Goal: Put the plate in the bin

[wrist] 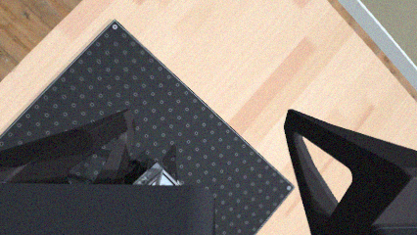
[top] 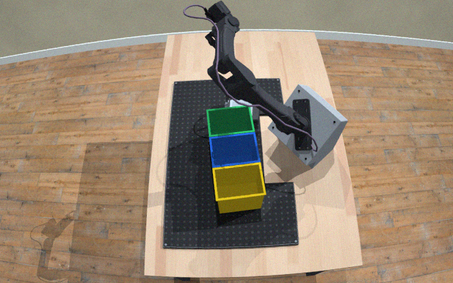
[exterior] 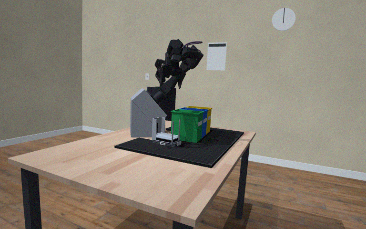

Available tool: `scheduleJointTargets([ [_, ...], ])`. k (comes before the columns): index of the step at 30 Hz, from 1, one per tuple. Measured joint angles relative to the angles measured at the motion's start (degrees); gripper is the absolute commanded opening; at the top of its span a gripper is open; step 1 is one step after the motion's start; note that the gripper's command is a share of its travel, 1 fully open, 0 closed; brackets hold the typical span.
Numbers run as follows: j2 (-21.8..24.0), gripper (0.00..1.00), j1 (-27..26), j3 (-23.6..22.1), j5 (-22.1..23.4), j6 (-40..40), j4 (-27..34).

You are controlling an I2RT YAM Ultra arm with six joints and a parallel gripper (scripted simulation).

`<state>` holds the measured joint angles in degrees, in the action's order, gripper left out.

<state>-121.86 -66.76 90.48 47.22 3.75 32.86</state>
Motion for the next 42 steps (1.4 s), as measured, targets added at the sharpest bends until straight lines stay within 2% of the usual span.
scheduleJointTargets([
  [18, 0.00, 1.00, 0.02, 0.00, -0.02, 0.15, 0.00],
  [42, 2.21, 1.00, 1.77, -8.09, -1.38, 26.34, 10.05],
])
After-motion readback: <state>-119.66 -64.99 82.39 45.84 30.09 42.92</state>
